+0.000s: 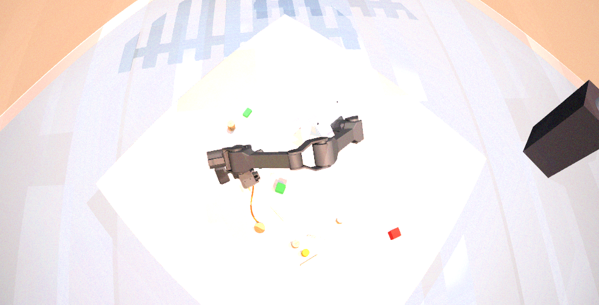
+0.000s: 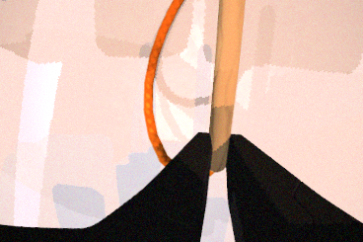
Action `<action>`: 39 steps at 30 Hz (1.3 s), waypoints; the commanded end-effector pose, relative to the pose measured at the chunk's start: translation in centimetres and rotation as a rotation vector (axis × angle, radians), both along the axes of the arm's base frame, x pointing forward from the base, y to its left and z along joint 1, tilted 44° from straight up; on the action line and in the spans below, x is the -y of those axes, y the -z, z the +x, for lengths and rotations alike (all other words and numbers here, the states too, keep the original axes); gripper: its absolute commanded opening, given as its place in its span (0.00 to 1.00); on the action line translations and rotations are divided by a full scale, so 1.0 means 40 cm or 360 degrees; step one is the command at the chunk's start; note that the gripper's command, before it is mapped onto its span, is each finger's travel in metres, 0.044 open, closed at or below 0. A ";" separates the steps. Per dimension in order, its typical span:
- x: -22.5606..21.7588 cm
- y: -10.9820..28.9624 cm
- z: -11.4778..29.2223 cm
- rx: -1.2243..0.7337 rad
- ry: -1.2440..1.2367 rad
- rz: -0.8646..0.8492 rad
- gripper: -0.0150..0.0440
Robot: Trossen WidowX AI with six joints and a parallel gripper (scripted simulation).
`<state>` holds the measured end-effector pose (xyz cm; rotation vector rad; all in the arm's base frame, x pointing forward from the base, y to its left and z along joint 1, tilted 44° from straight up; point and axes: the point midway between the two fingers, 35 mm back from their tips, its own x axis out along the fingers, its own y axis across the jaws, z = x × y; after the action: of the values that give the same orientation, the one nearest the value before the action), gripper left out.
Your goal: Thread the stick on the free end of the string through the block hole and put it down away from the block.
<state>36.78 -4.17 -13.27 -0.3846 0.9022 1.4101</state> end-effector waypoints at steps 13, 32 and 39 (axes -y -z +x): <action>-0.016 -0.016 0.032 0.0642 -0.0671 0.0082 0.25; -0.012 -0.011 0.051 0.0859 -0.0904 0.0107 0.25; 0.002 0.002 0.063 0.0860 -0.0904 0.0105 0.25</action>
<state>38.86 -3.81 -13.24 -0.9625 0.3082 1.7226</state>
